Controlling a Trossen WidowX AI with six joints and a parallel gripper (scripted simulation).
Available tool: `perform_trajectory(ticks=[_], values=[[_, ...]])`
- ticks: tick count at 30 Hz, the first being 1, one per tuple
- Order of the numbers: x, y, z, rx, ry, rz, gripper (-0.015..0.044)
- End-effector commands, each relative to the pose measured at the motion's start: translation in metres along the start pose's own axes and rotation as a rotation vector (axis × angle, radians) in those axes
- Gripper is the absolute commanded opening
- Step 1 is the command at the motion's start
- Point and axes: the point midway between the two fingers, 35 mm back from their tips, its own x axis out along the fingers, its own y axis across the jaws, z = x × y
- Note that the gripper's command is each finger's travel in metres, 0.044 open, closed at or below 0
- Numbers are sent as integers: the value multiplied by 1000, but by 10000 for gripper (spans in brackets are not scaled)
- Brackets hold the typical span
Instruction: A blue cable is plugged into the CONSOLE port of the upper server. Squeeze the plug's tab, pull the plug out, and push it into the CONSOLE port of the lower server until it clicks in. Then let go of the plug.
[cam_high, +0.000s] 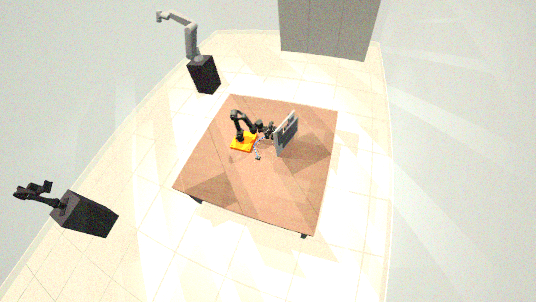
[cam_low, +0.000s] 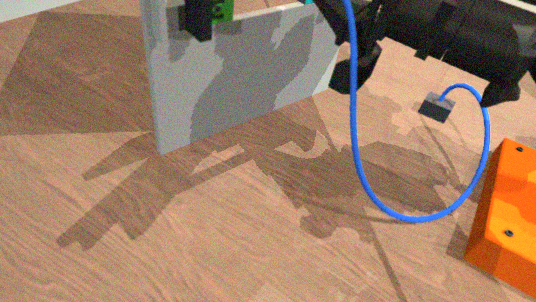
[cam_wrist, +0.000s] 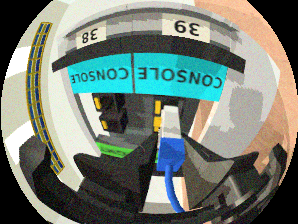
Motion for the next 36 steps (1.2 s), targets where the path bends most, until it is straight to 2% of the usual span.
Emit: perform_trajectory(ticks=[1,36], values=[[0,0,0,-7,9,7,0],[-2,-4,4,-8,9,8,0]])
